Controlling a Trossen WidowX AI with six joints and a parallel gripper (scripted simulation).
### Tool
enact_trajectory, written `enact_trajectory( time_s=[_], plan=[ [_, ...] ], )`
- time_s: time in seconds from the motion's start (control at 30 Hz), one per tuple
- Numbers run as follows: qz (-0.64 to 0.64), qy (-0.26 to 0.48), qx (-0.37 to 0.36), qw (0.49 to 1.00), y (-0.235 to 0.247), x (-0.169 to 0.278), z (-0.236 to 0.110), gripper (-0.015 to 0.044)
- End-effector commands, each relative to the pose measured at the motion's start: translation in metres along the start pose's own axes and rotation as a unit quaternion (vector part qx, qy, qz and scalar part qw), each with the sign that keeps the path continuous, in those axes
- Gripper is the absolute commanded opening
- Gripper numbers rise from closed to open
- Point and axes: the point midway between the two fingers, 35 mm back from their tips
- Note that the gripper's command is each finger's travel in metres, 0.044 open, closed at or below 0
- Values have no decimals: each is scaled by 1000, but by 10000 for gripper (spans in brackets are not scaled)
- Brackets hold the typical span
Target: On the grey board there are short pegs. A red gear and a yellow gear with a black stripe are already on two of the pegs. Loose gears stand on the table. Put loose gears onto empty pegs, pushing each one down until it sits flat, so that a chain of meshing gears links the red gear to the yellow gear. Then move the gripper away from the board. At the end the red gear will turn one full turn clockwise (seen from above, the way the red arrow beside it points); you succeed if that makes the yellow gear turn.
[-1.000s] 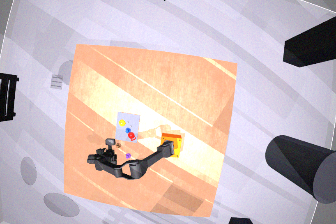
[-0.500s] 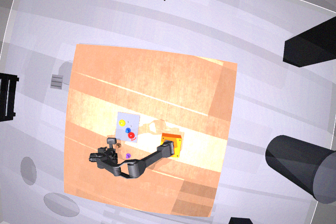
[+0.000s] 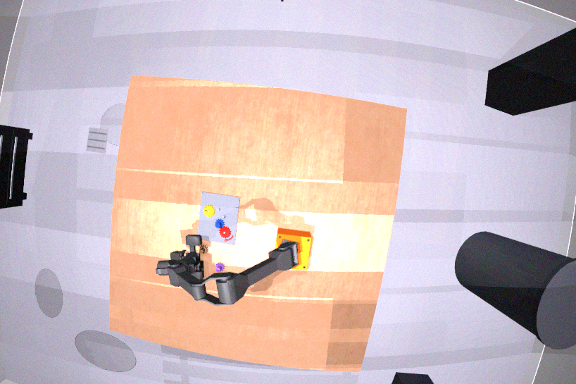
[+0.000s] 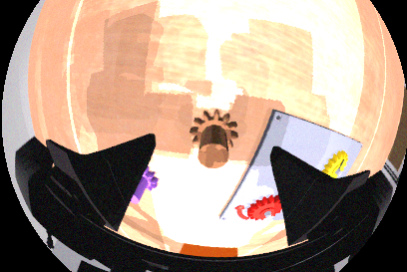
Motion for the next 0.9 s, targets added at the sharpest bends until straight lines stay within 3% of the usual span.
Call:
enact_trajectory(
  time_s=[0.0, 0.4, 0.67, 0.87],
  plan=[
    [3, 1, -2, 1000, 0, 1, 1, 387],
    [3, 1, -2, 1000, 0, 1, 1, 73],
    [3, 1, -2, 1000, 0, 1, 1, 0],
    [3, 1, -2, 1000, 1, -2, -13, 0]
  ],
)
Point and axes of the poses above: the point midway between the two fingers, 35 mm back from their tips, its own z axis out along the fingers, its own y axis across the jaws, x = y × z, and after that the axes turned 2 degrees about z, right-handed
